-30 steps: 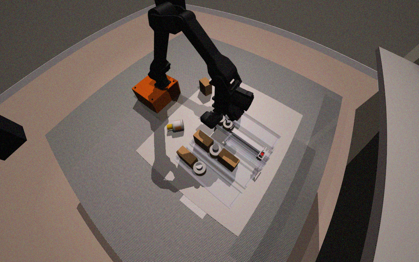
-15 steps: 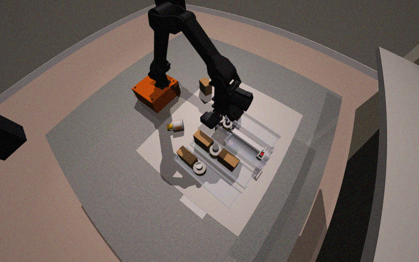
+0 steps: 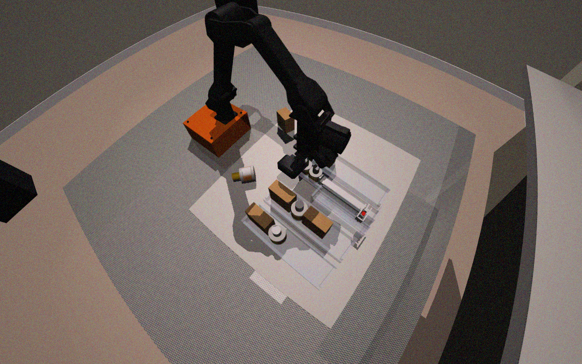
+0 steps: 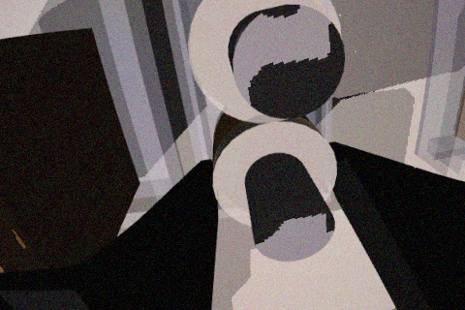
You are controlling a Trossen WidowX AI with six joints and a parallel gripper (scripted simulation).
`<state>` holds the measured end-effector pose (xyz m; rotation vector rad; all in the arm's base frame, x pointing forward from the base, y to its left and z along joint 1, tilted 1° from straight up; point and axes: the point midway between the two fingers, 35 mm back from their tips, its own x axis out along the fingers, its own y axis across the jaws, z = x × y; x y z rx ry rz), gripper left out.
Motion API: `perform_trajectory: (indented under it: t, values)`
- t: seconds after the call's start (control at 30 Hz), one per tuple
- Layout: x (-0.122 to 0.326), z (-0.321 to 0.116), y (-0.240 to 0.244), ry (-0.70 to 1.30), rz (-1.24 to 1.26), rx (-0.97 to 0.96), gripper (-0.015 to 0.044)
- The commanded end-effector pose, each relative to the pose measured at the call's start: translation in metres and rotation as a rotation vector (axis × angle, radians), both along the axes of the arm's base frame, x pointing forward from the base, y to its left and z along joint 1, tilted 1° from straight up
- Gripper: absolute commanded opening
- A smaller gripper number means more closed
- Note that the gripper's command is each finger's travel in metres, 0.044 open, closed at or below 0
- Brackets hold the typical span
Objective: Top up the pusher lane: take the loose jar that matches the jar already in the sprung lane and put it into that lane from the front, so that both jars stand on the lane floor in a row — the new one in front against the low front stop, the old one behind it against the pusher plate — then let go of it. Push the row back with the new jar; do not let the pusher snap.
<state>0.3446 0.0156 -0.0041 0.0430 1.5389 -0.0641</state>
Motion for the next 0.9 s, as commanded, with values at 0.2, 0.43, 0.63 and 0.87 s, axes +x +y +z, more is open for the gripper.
perform_trajectory:
  t: [0.2,0.43,0.63,0.87]
  values:
    - [0.0013,0.0003,0.0003,-0.013,0.004,0.0,0.0]
    - [0.0001,0.0002,0.0003,-0.013,0.004,0.0,0.0]
    - [-0.0033,-0.0002,0.0003,-0.012,0.004,0.0,0.0]
    - [-0.0045,-0.0003,0.0003,-0.012,0.004,0.0,0.0]
